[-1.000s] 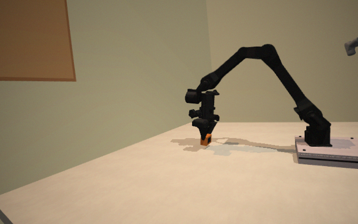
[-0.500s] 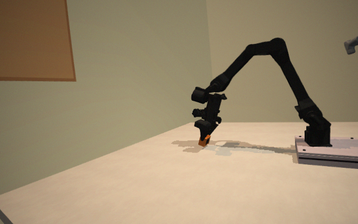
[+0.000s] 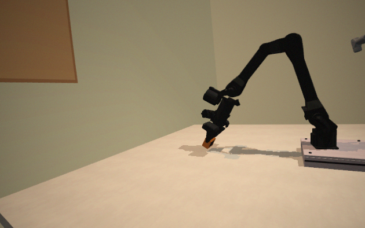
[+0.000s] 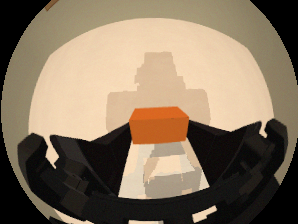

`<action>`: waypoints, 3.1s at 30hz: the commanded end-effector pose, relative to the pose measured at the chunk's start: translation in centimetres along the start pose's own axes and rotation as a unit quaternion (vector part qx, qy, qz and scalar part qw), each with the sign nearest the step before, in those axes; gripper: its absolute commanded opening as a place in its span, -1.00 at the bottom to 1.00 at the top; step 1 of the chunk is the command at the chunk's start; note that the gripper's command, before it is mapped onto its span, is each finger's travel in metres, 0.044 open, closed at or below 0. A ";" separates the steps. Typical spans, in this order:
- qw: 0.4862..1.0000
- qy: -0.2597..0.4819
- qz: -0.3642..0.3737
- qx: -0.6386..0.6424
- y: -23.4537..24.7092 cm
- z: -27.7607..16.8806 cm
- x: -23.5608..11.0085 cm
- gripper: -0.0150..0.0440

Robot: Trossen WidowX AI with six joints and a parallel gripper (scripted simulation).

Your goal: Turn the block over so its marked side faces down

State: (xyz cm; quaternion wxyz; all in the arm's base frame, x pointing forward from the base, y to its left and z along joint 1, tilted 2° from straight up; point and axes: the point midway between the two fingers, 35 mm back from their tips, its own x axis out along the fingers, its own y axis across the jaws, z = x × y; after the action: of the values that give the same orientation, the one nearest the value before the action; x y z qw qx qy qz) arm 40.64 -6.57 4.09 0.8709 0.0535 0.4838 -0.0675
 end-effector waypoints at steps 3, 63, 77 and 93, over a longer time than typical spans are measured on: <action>1.000 -0.023 -0.002 0.002 -0.1 -0.1 0.2 -0.49; 0.951 -0.308 -0.003 0.002 -0.1 -2.1 2.5 -0.05; 0.951 -0.308 -0.003 0.002 -0.1 -2.1 2.5 1.00; 0.951 -0.308 -0.003 0.002 -0.1 -2.1 2.5 1.00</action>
State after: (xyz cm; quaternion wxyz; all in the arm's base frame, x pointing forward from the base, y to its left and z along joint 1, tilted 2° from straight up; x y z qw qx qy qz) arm 40.23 -6.42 0.88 0.9777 0.0284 0.1915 -0.0816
